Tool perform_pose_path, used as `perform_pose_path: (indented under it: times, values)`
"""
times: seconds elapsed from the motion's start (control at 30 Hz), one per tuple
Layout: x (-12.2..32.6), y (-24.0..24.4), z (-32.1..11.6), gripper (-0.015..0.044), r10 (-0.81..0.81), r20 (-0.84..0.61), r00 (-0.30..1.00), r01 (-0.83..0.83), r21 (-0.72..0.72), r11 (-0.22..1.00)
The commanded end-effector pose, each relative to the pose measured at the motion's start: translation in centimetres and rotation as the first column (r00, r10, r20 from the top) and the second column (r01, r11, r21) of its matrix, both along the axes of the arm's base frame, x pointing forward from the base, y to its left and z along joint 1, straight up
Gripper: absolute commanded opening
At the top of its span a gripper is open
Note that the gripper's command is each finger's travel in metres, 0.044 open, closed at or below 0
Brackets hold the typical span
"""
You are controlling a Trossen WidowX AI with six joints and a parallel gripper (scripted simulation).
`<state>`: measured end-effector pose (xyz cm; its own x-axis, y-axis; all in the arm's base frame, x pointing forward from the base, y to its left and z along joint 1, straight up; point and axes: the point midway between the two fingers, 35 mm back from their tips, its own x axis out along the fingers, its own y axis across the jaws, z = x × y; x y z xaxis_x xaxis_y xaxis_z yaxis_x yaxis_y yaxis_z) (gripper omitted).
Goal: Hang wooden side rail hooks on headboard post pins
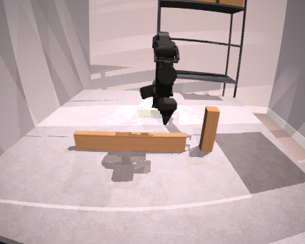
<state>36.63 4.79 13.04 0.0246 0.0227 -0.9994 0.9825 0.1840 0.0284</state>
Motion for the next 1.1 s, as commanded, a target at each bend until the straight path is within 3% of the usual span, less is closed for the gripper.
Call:
perform_pose_path:
  times: [0.0,0.23,1.07]
  values:
    - [0.2,-0.1,0.3,0.044,-0.052,-0.001,0.999,0.052,-0.02,0.998]
    - [0.3,-0.1,-3.0,0.044,-0.052,-0.001,0.999,0.052,-0.02,0.998]
    - [0.5,-0.1,-6.7,0.044,-0.052,-0.001,0.999,0.052,-0.02,0.998]
